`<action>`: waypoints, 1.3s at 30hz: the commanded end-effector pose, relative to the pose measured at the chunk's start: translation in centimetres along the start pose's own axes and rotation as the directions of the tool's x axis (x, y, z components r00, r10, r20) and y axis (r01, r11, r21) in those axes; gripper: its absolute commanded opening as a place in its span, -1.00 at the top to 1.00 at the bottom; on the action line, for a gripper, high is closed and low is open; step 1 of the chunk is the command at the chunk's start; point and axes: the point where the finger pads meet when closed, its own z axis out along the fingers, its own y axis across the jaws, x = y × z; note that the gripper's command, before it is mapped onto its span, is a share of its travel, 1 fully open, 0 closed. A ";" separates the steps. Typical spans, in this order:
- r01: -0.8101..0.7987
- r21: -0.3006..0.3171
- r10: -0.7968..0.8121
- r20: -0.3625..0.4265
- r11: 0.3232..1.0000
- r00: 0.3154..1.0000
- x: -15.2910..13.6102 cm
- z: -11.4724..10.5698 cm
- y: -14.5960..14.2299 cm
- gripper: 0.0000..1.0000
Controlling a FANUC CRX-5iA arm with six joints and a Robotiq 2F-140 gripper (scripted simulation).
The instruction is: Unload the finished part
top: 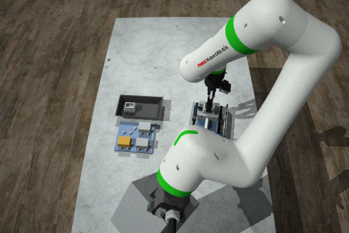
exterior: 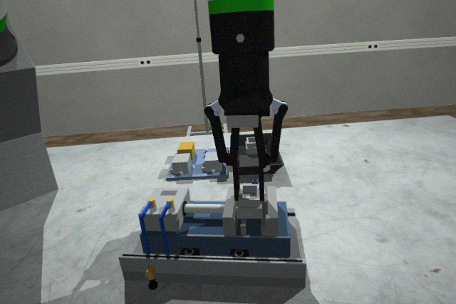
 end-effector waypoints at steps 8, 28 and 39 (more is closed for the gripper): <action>0.000 0.001 0.000 0.000 1.000 1.000 0.0 0.0 0.0 0.80; 0.000 0.001 0.000 0.000 1.000 1.000 0.0 -0.1 0.0 0.80; 0.000 0.001 0.000 0.000 1.000 1.000 0.0 -1.0 0.0 0.80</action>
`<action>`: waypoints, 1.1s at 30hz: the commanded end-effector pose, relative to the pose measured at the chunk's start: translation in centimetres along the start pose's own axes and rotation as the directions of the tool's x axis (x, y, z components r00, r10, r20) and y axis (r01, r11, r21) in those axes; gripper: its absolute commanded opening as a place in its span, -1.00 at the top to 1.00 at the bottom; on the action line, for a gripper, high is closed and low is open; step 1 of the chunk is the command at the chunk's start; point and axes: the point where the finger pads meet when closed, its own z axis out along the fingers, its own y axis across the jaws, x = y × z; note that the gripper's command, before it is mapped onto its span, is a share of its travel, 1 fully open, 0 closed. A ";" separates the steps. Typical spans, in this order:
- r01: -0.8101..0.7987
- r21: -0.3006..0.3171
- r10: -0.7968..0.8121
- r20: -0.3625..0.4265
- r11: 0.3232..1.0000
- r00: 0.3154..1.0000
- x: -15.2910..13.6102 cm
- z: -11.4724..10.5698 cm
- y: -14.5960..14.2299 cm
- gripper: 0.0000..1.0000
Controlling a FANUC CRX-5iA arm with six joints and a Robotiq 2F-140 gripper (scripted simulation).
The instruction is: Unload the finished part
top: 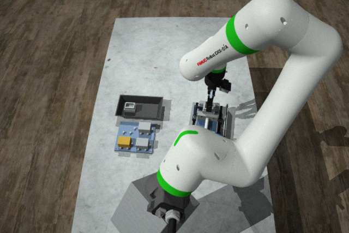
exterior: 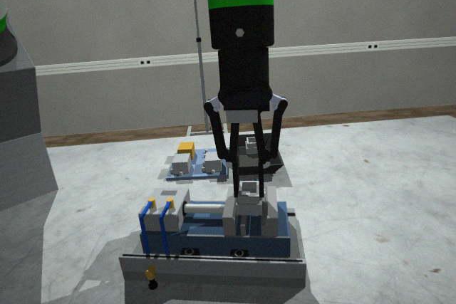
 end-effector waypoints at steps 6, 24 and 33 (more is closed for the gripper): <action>0.000 0.001 0.000 0.000 1.000 1.000 0.0 -1.0 -0.1 0.80; 0.000 0.001 0.000 0.000 1.000 1.000 0.0 -3.6 -0.1 0.80; 0.000 0.001 0.000 0.000 1.000 1.000 0.0 -3.9 -0.1 0.80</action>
